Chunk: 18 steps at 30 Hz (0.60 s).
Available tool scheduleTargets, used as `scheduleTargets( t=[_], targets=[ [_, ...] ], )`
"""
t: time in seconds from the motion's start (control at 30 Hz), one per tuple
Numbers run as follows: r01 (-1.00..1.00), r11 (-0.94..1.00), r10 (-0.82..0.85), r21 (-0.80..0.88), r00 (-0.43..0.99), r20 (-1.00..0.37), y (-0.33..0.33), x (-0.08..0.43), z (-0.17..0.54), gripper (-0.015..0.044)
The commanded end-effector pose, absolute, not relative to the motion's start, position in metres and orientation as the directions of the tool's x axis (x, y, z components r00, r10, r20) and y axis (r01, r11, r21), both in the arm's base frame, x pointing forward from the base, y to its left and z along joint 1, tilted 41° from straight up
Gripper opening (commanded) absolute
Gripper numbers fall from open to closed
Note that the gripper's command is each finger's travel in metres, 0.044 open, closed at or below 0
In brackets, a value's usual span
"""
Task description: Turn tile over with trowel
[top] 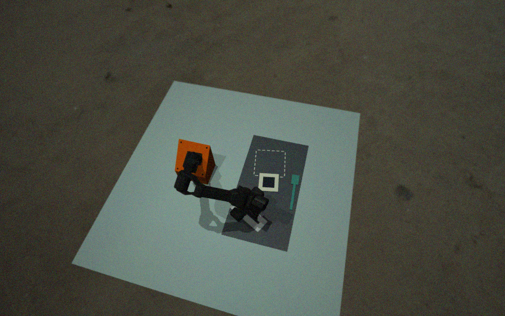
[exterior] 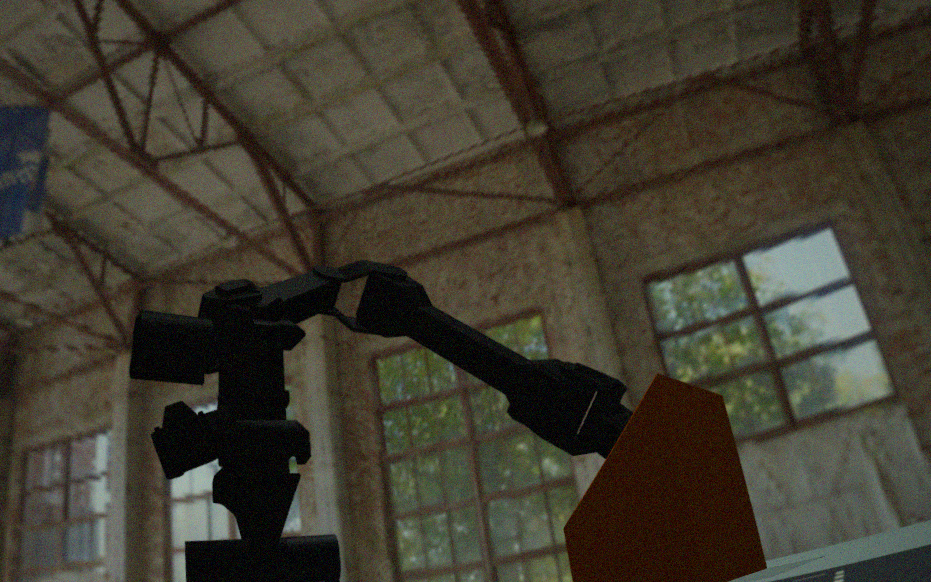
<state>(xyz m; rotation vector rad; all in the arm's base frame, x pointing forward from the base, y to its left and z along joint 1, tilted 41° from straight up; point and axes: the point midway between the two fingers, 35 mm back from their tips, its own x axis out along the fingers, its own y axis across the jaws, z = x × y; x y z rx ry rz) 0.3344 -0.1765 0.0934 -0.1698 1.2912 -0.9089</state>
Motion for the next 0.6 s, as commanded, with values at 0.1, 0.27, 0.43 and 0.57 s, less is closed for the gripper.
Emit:
scheduleTargets(
  t=[0.1, 0.27, 0.43, 0.57],
  targets=[
    [0.299, 0.712, -0.664, -0.636, -0.01, -0.748, -0.1768, 0.3338, 0.0935, 0.013],
    [0.159, 0.737, -0.664, -0.657, -0.01, -0.748, -0.1767, 0.3338, 0.0935, 0.013],
    [0.016, 0.748, -0.664, -0.664, -0.01, -0.748, -0.1767, 0.3338, 0.0935, 0.013],
    [-0.099, 0.745, -0.664, -0.66, -0.01, -0.748, -0.1767, 0.3338, 0.0935, 0.013]
  ],
)
